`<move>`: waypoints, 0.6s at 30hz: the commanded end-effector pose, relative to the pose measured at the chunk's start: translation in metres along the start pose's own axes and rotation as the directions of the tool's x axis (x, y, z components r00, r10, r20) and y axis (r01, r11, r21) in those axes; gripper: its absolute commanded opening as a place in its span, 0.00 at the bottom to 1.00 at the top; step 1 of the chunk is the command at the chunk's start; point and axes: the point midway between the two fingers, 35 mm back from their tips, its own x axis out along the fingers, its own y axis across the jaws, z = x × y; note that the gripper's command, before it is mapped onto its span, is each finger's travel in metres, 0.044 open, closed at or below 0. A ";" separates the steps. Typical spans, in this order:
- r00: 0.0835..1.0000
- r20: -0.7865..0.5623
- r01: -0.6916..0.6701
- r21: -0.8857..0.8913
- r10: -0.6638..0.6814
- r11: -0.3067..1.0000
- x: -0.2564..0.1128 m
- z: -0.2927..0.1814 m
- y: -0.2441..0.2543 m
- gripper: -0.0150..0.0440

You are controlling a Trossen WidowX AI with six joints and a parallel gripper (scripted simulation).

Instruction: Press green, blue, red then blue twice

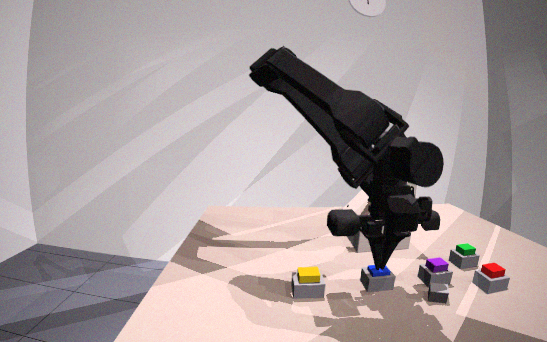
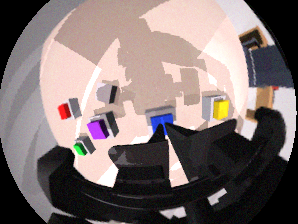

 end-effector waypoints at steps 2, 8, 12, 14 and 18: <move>1.000 -0.004 0.003 -0.008 -0.003 1.000 0.001 -0.001 0.000 0.29; 1.000 -0.004 0.003 -0.008 -0.003 1.000 0.001 -0.001 0.000 0.29; 1.000 -0.001 0.000 -0.003 0.000 1.000 -0.007 0.000 0.000 0.29; 1.000 -0.003 0.000 -0.007 0.000 1.000 -0.025 -0.001 0.001 0.29; 1.000 -0.004 0.002 -0.008 -0.002 1.000 -0.032 -0.001 0.000 0.29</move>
